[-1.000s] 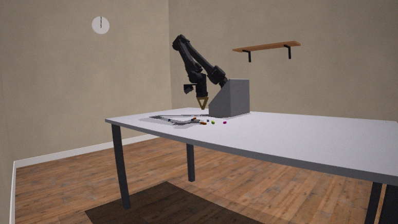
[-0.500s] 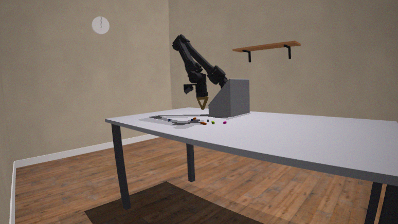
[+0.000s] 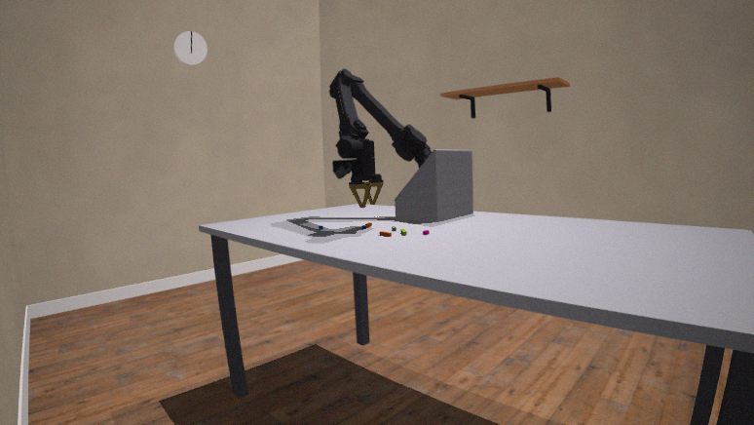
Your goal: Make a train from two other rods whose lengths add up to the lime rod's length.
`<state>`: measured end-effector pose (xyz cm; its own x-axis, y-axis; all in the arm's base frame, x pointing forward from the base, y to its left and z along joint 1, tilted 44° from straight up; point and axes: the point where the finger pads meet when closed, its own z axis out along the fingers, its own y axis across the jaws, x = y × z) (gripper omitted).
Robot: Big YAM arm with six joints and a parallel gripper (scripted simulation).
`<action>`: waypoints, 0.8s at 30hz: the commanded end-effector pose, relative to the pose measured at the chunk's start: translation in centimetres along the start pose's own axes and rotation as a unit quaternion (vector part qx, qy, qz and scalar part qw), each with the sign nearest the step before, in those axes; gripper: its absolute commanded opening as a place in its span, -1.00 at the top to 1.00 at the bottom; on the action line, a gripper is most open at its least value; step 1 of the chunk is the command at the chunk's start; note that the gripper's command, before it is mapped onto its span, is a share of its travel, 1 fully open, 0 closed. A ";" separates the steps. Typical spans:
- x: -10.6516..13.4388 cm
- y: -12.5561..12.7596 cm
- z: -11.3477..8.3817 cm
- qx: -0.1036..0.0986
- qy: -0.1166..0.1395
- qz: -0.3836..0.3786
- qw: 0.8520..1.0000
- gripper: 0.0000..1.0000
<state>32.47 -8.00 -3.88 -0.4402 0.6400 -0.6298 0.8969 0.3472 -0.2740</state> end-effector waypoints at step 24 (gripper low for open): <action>-4.3 0.3 -0.7 -0.008 -0.005 0.142 0.990 -1.00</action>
<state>34.06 -11.11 -0.52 -0.1746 0.7073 -0.6851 0.9833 0.1614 -0.0840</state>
